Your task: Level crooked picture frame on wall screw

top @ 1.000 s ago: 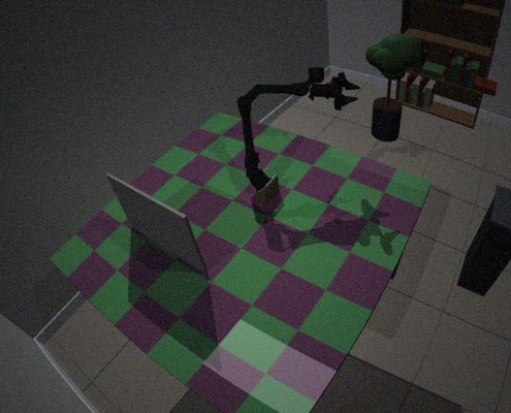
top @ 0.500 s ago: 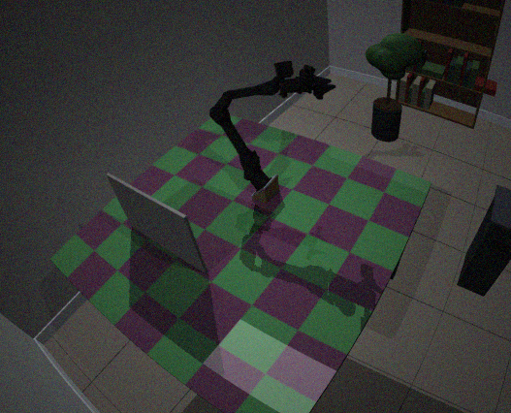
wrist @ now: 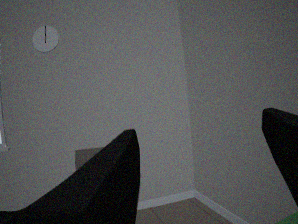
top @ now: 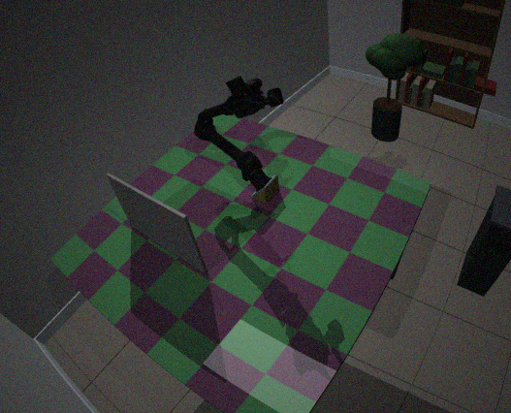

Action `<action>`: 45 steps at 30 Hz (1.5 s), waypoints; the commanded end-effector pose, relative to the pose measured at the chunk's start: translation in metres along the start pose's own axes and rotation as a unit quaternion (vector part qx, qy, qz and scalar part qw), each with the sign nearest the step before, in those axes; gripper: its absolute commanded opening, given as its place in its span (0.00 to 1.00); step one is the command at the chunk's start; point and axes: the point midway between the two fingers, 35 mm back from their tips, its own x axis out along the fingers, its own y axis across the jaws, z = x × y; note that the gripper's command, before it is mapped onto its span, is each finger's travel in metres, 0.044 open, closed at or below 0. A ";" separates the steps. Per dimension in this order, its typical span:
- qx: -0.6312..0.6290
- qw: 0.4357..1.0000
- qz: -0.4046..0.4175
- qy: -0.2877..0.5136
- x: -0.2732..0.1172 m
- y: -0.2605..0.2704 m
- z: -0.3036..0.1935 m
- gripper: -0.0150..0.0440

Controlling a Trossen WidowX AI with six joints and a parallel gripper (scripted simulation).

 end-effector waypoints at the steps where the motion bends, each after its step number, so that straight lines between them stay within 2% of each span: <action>1: 0.079 0.993 -0.084 -0.001 -0.022 -0.061 -0.019 0.69; 6: 0.173 0.967 -0.189 -0.016 -0.060 -0.126 -0.047 0.69; 12: 0.278 0.905 -0.318 -0.057 -0.118 -0.185 -0.088 0.69; 18: 0.365 0.809 -0.445 -0.120 -0.185 -0.219 -0.137 0.69; 23: 0.413 0.712 -0.537 -0.184 -0.237 -0.229 -0.177 0.69; 25: 0.417 0.699 -0.548 -0.192 -0.244 -0.229 -0.182 0.69; 45: 0.417 0.699 -0.548 -0.192 -0.244 -0.229 -0.182 0.69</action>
